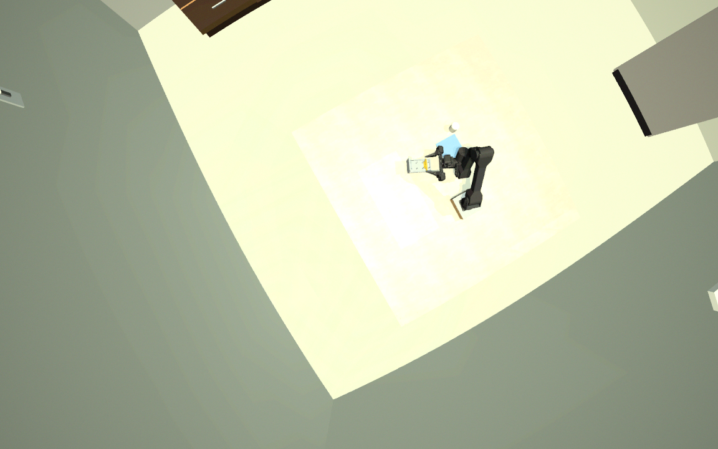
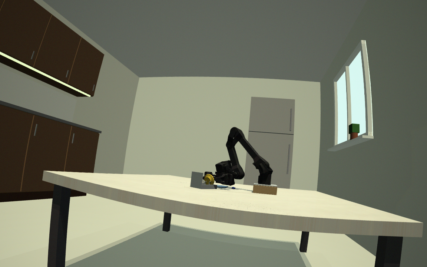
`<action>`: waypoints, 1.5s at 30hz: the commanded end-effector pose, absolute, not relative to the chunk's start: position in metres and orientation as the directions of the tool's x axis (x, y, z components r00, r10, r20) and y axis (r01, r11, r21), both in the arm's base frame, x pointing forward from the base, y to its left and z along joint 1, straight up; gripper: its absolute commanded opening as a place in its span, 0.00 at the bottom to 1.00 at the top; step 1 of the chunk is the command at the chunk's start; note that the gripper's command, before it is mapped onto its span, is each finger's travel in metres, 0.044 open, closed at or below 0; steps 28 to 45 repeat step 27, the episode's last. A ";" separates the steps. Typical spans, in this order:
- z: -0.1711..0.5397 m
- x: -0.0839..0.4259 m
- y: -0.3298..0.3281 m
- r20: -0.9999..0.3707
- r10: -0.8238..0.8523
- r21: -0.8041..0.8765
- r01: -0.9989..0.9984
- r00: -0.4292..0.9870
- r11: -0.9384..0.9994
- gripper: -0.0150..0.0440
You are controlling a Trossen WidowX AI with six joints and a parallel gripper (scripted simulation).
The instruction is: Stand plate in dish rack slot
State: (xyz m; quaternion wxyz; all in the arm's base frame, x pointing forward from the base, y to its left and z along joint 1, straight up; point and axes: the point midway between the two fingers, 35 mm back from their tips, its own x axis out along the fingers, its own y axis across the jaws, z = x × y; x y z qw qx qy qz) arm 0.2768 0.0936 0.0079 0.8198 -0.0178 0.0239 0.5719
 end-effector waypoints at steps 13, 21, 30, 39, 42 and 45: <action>0.118 0.286 0.092 -0.007 0.945 -0.021 -0.945 0.327 0.327 0.93; 0.126 0.306 0.088 -0.020 0.923 0.041 -0.922 0.385 0.386 0.93; 0.128 0.342 0.078 -0.081 0.863 0.163 -0.848 0.499 0.505 0.93; 0.128 0.342 0.078 -0.081 0.863 0.163 -0.848 0.499 0.505 0.93; 0.128 0.342 0.078 -0.081 0.863 0.163 -0.848 0.499 0.505 0.93; 0.128 0.342 0.078 -0.081 0.863 0.163 -0.848 0.499 0.505 0.93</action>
